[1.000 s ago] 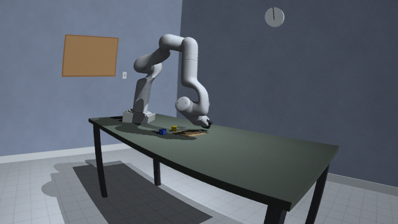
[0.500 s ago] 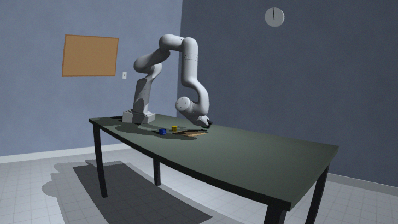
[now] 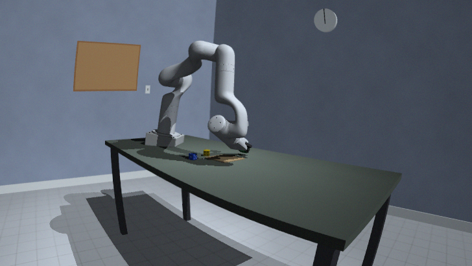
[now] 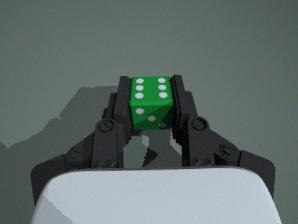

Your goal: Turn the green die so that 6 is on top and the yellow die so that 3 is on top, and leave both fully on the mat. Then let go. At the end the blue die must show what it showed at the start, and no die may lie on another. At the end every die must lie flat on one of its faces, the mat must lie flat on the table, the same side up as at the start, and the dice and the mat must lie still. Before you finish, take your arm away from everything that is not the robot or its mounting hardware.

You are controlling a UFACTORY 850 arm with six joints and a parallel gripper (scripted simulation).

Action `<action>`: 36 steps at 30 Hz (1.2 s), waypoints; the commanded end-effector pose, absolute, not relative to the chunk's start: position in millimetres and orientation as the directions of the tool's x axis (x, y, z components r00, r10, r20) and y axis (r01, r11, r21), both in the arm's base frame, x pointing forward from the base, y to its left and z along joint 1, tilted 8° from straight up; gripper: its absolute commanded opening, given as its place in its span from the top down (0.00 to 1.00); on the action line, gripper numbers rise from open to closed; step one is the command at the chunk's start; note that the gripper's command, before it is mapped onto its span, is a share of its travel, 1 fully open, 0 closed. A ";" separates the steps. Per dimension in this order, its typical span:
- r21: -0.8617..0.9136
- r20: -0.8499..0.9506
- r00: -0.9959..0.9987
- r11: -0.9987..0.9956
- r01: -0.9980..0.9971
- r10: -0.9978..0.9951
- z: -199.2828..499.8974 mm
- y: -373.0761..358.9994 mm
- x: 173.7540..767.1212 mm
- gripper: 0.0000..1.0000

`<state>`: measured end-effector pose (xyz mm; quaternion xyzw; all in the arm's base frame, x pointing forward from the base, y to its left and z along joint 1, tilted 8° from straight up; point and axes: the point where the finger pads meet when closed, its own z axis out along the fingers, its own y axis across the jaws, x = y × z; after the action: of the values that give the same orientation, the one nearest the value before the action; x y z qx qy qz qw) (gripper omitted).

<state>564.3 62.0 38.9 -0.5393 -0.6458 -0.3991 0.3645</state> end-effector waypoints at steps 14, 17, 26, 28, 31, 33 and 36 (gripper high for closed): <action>0.124 0.901 -0.154 0.100 0.987 0.406 30.5 62.5 566.1 0.73; 0.124 0.901 -0.154 0.100 0.987 0.406 29.5 62.5 566.2 0.73; 0.124 0.901 -0.154 0.100 0.987 0.406 29.1 62.6 566.2 0.73; 0.124 0.901 -0.154 0.100 0.987 0.406 29.1 62.6 566.2 0.73; 0.124 0.901 -0.154 0.100 0.987 0.406 29.1 62.6 566.2 0.73; 0.124 0.901 -0.154 0.100 0.987 0.406 29.1 62.6 566.2 0.73; 0.124 0.901 -0.154 0.100 0.987 0.406 29.1 62.6 566.2 0.73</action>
<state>565.5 62.8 28.3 -0.5394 -0.6457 -0.3991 0.3645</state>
